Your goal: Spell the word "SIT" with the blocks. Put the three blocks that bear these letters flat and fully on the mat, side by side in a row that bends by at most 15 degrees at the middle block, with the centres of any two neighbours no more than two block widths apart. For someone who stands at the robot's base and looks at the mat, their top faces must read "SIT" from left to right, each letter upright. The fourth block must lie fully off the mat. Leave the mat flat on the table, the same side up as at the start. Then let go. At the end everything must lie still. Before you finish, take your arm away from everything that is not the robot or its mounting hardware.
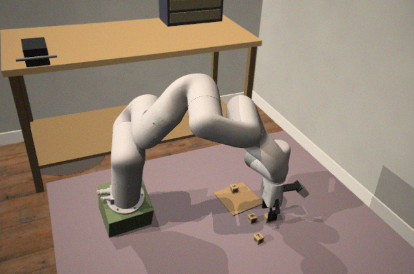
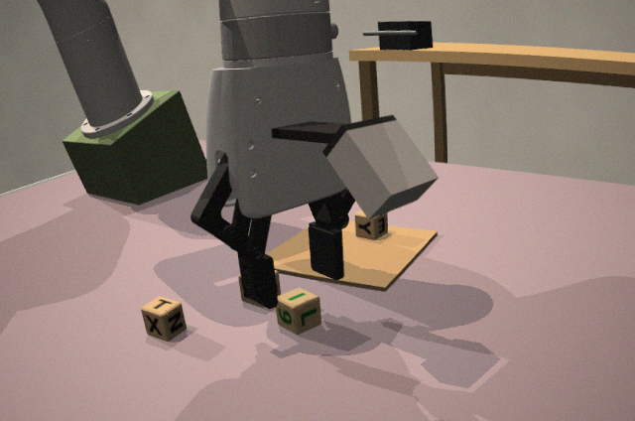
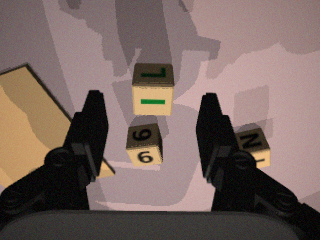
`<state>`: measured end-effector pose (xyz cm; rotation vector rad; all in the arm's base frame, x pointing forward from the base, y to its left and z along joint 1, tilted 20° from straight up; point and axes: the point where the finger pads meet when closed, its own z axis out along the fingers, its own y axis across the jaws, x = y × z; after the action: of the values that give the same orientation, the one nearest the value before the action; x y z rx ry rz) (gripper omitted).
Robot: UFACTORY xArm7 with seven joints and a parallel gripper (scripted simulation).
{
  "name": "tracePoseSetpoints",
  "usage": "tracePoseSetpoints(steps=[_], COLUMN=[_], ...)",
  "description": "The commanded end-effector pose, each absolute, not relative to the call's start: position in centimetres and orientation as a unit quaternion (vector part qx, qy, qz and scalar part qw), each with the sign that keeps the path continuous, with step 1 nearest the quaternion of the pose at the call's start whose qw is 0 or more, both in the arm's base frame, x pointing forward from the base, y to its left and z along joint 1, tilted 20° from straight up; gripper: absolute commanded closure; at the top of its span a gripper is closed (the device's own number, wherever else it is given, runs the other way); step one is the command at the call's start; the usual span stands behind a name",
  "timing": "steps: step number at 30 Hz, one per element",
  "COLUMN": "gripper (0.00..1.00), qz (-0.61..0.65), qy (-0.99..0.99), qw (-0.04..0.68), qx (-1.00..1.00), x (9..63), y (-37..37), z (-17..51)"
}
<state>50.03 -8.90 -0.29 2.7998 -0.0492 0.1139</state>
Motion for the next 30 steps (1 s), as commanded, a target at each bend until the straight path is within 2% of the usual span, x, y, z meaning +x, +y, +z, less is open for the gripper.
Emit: tracePoseSetpoints(steps=[1, 30], gripper=[0.37, 0.37], qz=[0.042, 0.042], qy=[-0.017, -0.017], qw=[0.168, 0.168], qx=[0.985, 0.985], x=[50.2, 50.4], y=[-8.8, -9.6], z=[-0.1, -2.5])
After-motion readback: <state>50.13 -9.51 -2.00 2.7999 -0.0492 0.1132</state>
